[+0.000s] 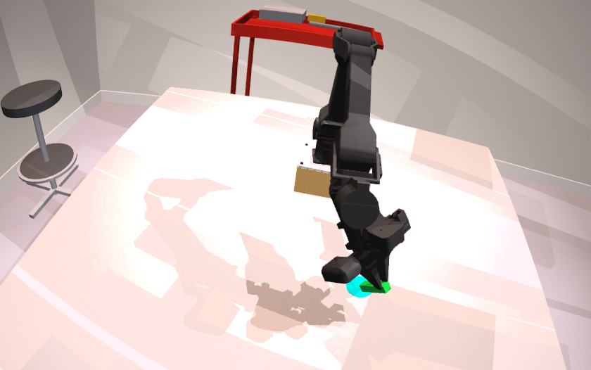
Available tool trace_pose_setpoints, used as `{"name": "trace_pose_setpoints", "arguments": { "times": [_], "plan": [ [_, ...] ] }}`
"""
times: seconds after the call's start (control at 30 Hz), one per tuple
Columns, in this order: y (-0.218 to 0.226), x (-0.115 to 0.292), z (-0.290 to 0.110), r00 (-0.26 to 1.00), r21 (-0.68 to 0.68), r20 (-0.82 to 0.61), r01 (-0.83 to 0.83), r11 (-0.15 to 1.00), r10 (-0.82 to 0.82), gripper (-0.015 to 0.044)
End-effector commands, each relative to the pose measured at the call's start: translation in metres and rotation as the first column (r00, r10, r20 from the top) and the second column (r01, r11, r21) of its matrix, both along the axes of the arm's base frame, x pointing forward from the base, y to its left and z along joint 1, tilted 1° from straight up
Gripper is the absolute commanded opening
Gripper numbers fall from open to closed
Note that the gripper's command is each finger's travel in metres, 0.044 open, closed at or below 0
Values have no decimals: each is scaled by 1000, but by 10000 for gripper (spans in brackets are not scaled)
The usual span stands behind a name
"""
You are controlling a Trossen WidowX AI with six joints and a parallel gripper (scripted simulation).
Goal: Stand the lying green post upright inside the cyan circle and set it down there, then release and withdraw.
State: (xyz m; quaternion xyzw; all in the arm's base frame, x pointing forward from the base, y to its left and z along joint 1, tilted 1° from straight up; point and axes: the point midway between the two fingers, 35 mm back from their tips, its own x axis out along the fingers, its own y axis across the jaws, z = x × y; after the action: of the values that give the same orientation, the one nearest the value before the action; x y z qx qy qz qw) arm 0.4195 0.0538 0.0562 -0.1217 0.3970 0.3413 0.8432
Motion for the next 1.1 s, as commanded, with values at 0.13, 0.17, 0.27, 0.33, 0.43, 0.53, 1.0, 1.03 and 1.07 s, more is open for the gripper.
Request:
{"name": "trace_pose_setpoints", "arguments": {
  "times": [0.13,0.17,0.27,0.33,0.43,0.53,1.0,1.03,1.07],
  "plan": [
    [-1,0,-2,1000,43,23,7,999,-8,22],
    [-1,0,-2,1000,48,26,8,999,-9,22],
    [-2,0,-2,999,61,37,8,998,-11,22],
    [-2,1,-2,999,70,45,9,998,-12,22],
    [-2,1,-2,998,83,55,9,996,-14,22],
    [-3,1,-2,998,96,66,9,995,-15,22],
    [-5,2,0,993,156,117,4,988,-22,22],
    [-6,2,0,992,160,120,3,987,-22,22],
    [-6,1,0,992,164,124,2,987,-23,22]
  ]
}}
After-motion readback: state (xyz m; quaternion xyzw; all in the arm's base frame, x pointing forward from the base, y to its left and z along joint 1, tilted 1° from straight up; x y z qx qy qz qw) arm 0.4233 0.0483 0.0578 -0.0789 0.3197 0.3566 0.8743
